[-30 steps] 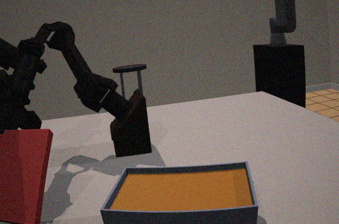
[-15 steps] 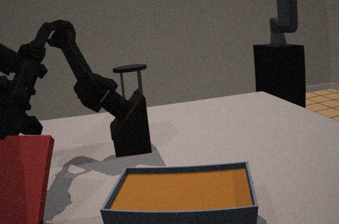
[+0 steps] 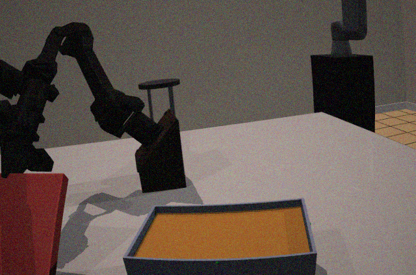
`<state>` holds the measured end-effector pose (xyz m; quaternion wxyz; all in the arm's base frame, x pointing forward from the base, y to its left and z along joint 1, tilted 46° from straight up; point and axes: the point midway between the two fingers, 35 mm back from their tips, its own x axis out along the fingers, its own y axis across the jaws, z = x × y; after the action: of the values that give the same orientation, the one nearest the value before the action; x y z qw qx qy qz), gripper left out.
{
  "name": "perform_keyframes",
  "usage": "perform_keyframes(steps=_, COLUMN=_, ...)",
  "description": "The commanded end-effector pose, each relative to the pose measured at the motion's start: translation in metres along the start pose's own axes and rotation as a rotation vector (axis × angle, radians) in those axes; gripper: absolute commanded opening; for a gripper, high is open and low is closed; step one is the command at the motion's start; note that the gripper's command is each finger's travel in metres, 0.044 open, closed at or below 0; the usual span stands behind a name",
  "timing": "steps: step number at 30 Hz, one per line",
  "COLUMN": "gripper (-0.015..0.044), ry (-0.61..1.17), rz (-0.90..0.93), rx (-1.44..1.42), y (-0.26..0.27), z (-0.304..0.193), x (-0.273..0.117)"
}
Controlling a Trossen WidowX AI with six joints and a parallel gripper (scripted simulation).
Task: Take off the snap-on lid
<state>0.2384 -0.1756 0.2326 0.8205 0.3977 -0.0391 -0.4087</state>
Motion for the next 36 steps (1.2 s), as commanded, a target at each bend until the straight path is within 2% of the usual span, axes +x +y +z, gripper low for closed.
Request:
perform_keyframes(steps=1, gripper=0.0000, ry=0.004, rz=0.011, rx=0.000, y=-0.001, z=0.000, x=0.002)
perform_keyframes(steps=36, gripper=0.0000, ry=0.003, rz=0.012, rx=-0.002, y=-0.022, z=0.000, x=0.020)
